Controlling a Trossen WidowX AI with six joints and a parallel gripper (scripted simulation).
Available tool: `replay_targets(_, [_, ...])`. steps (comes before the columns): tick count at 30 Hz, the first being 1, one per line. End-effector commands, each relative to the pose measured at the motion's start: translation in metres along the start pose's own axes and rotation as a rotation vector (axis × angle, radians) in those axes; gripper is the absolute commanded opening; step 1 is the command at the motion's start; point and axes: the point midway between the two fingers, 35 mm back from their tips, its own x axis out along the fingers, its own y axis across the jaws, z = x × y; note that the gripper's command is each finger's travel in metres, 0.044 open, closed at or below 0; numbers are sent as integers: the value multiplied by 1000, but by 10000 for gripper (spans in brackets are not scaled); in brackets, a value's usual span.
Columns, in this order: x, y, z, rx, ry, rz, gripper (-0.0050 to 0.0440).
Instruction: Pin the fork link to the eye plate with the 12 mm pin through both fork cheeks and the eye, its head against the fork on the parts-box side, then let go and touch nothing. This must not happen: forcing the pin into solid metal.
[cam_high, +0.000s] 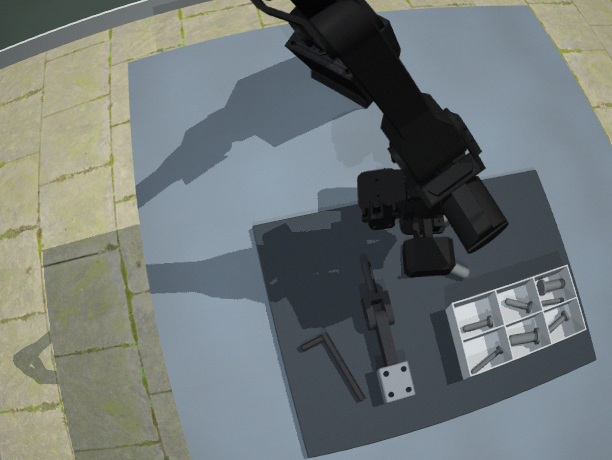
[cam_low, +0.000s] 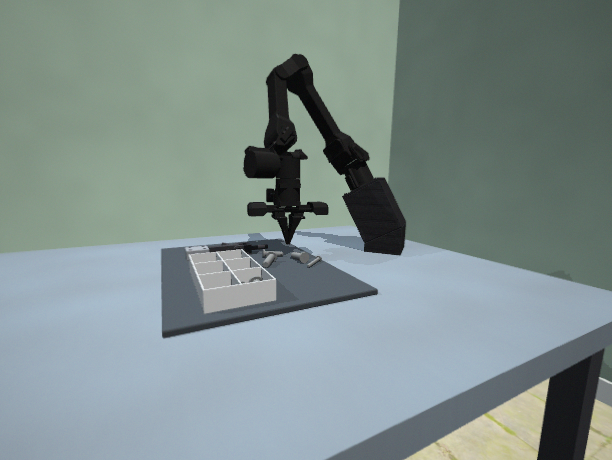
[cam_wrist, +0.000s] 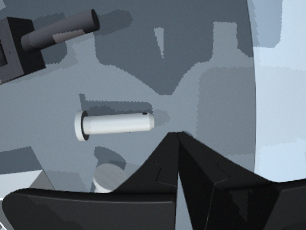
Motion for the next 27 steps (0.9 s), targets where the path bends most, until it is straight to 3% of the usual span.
replay_targets(1, [7,-1,1,-4,-3,-4,0])
replay_targets(17, [26,-1,0,-4,-3,-4,0])
replay_targets(27, [24,1,0,-4,-3,-4,0])
